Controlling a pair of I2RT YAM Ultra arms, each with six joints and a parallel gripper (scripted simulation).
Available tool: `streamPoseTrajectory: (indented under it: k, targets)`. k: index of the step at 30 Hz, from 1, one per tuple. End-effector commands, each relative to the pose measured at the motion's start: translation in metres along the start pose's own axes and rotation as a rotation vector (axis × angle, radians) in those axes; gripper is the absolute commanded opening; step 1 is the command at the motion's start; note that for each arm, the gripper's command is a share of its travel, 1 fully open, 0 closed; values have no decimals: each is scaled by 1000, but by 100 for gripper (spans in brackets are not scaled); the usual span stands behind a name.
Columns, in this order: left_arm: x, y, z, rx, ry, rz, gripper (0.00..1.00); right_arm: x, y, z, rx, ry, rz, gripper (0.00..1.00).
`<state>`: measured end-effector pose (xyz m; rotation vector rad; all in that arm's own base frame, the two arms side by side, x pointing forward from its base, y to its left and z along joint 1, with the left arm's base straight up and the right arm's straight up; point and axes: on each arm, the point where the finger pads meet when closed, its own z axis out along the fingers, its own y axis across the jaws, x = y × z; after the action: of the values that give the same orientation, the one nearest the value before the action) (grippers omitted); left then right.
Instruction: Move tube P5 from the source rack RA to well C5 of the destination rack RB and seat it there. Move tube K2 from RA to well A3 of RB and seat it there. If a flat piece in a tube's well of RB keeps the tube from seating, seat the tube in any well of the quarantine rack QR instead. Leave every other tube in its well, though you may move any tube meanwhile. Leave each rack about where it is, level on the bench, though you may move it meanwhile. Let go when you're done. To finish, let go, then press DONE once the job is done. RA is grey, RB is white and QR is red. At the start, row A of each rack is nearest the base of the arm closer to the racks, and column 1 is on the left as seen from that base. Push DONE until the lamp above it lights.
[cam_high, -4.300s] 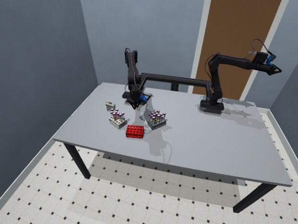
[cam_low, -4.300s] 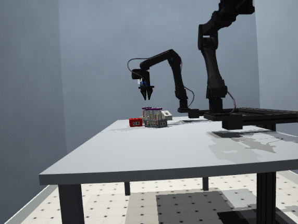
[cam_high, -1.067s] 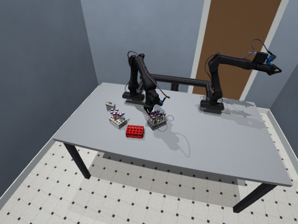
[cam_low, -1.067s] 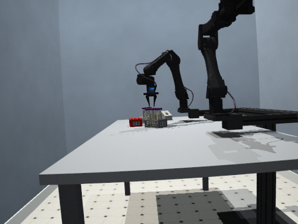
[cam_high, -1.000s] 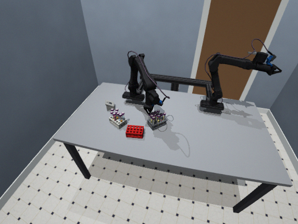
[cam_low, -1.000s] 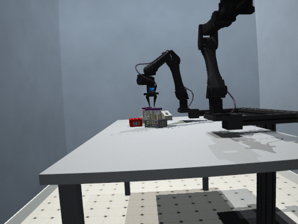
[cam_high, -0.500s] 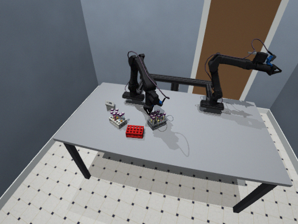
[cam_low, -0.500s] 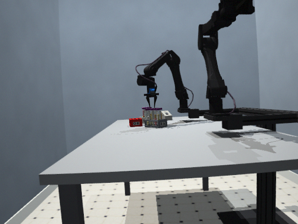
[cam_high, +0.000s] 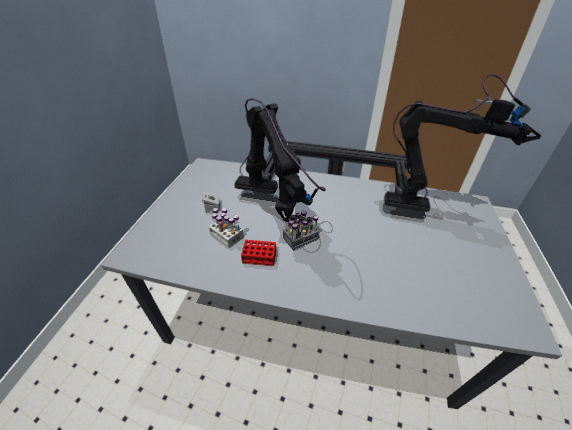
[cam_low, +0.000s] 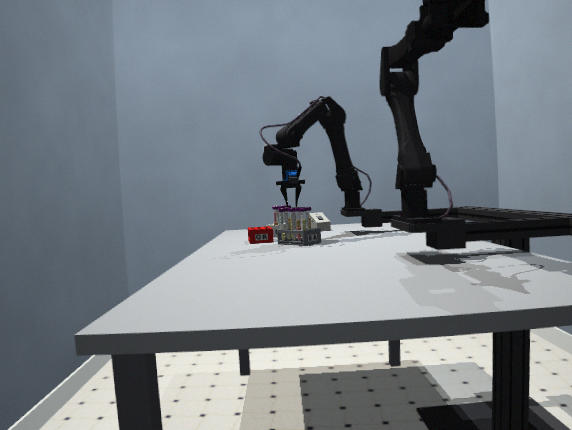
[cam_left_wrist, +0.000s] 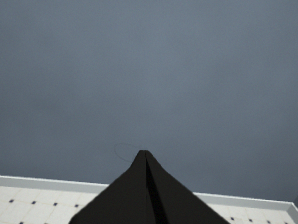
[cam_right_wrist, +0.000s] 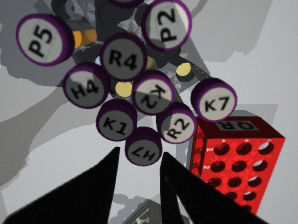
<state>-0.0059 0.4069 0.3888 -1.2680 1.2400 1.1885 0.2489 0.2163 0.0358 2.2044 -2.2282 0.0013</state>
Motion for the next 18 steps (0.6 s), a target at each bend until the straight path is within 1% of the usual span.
streamPoseTrajectory:
  k: [1,7,8,17,18]
  targets:
    - [-26,1,-11,1,-59,6,0,3,0,6,-3,-1,2,30]
    - [-26,1,-11,1,-59,6,0,2,0,9,-7,2,2,30]
    - [-26,1,-11,1,-59,6,0,-1,-4,0,20,-21,2,30]
    - [-26,1,-11,1,-59,6,0,3,1,11,-2,-2,2,30]
    - [-26,1,-11,1,-59,6,0,-1,-2,4,11,-11,1,0]
